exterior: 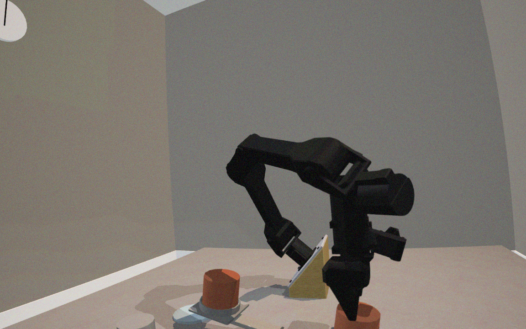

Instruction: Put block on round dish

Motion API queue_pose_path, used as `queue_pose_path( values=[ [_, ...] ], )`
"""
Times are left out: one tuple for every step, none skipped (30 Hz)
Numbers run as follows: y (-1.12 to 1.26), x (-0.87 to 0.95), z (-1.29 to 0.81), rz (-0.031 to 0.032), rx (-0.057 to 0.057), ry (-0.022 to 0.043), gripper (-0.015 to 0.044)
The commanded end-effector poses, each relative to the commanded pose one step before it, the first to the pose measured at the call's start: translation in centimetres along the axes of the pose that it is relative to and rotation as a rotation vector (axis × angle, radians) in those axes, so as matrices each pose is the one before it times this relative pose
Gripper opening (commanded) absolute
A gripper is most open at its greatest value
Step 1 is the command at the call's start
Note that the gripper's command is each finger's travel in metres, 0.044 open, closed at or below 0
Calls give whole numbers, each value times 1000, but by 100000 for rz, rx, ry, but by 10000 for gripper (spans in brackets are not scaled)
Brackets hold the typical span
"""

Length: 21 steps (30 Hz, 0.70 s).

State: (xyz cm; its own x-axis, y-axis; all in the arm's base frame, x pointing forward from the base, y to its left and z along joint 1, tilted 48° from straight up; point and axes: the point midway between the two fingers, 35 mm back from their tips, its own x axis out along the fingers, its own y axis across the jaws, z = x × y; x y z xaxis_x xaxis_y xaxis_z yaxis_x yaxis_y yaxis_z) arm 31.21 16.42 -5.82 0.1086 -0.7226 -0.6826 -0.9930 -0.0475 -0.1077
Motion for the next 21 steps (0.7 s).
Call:
queue_pose_path(
  values=[
    [-10,725,-101,-147,-482,621,440],
    [-6,163,2,-4,1,2,440],
    [-5,163,2,-3,1,3,440],
    [-4,163,1,-3,2,4,440],
    [-4,163,1,-3,2,5,440],
    [-3,163,0,-3,2,5,440],
    [-2,163,-1,-3,2,6,440],
    [-1,162,-1,-3,2,7,440],
    [-1,162,-2,-3,2,7,440],
    [0,162,-2,-3,2,8,440],
    [1,162,-3,-3,2,9,440],
    [2,162,-3,-3,2,9,440],
    [2,162,-4,-3,3,10,440],
    [3,161,-4,-2,3,11,440],
    [4,161,-5,-2,3,12,440],
    [5,161,-6,-2,3,12,440],
    [5,161,-6,-2,3,13,440],
    [6,161,-7,-2,3,14,440],
    [7,160,-7,-2,3,14,440],
    [8,160,-8,-2,3,15,440],
    [8,160,-8,-2,3,16,440]
  ],
)
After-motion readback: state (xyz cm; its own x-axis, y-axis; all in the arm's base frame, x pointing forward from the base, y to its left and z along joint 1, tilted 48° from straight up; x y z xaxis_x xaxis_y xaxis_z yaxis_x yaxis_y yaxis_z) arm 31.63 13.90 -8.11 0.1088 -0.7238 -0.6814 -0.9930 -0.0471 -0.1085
